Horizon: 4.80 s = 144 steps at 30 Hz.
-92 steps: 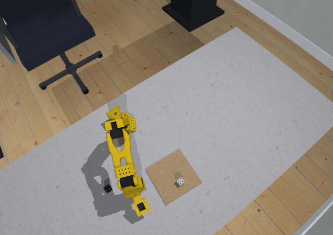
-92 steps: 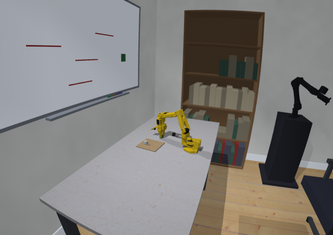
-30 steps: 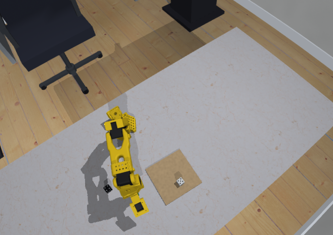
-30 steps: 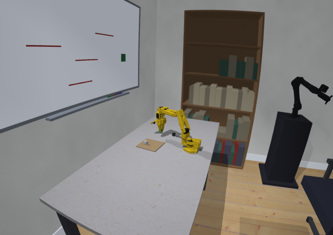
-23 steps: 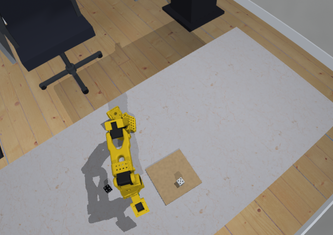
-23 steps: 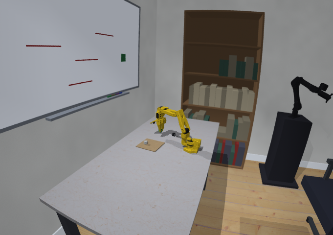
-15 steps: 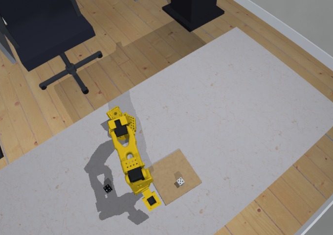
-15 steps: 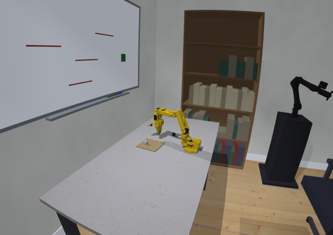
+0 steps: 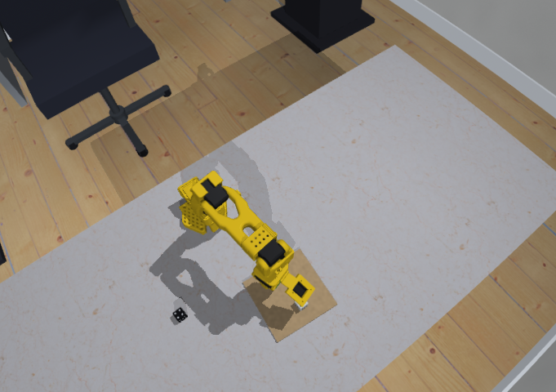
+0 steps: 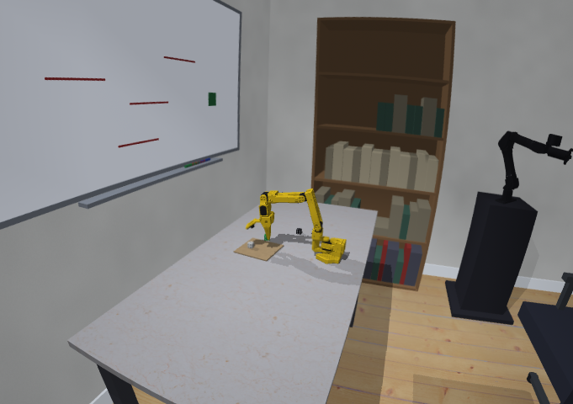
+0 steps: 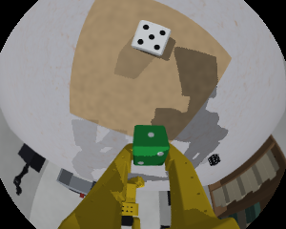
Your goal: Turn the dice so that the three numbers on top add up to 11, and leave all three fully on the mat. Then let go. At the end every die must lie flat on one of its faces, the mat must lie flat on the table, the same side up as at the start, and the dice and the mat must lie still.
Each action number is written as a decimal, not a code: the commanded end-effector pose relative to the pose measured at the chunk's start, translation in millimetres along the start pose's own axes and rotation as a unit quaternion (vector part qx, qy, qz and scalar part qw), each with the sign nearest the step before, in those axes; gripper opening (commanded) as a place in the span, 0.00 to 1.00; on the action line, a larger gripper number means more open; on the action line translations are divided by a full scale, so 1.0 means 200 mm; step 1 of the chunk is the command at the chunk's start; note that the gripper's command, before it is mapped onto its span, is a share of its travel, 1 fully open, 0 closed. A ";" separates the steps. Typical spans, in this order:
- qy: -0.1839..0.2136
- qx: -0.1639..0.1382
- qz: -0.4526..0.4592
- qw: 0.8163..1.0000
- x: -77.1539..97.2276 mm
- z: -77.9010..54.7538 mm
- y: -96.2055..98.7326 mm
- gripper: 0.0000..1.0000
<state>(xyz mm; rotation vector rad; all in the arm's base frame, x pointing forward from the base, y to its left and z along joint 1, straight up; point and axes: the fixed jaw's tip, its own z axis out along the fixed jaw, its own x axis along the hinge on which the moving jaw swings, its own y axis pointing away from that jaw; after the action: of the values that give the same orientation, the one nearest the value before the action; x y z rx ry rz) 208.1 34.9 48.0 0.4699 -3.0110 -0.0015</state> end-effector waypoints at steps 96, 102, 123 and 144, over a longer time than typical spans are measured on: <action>-0.080 0.013 -0.014 0.997 -0.06 0.01 0.06 0.00; -0.080 0.013 -0.014 0.997 -0.06 0.03 0.06 0.00; -0.080 0.013 -0.014 0.997 -0.06 0.06 0.06 0.00; -0.080 0.013 -0.014 0.997 -0.07 0.09 0.05 0.00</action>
<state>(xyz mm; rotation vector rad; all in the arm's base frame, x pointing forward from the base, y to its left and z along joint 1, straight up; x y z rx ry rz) 213.6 46.7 25.9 0.5347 -3.1388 0.0010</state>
